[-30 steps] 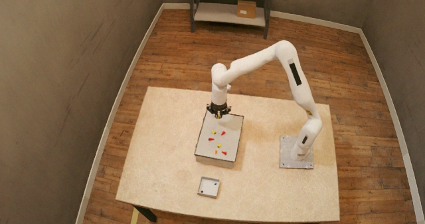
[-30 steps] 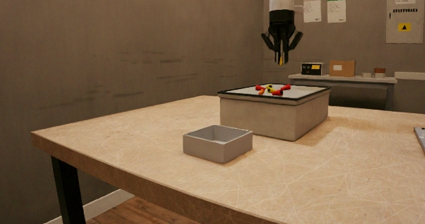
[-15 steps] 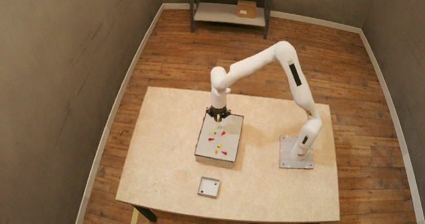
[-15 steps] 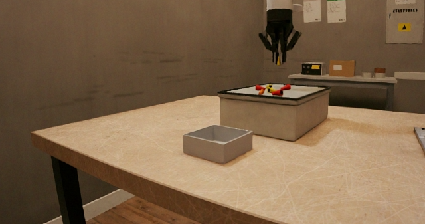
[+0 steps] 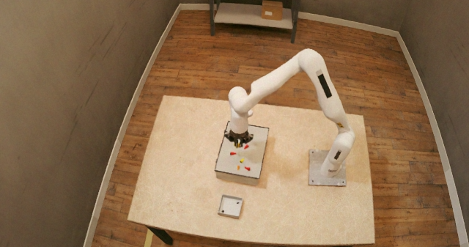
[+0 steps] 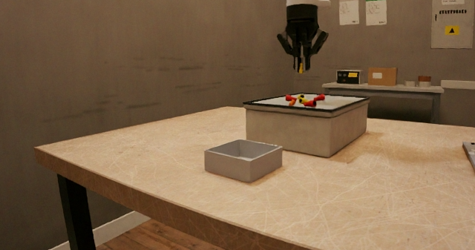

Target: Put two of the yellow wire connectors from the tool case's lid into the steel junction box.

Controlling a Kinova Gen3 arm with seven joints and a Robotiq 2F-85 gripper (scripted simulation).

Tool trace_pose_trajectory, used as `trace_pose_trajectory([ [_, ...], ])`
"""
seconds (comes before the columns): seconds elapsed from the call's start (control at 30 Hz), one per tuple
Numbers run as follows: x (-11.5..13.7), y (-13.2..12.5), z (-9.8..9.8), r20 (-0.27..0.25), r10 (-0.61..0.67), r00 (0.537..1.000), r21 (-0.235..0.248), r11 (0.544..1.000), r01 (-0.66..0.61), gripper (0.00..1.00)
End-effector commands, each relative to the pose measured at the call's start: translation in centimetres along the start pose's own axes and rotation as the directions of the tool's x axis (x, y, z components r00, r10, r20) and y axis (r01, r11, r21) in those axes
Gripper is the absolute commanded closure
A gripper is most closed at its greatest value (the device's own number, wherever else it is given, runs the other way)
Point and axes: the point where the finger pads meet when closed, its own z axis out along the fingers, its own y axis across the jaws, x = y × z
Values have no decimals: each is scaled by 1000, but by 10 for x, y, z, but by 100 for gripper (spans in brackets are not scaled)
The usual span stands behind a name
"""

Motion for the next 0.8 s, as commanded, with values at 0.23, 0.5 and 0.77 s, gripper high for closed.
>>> trace_pose_trajectory([
  [0.23, -103, -1, 0, -2, -19, 1000, 1, 1000, 19, 82],
  [0.5, -157, -1, 0, -2, -19, 1000, 1, 1000, 19, 82],
  [0.77, -217, -1, 0, -2, -19, 1000, 1, 1000, 19, 82],
])
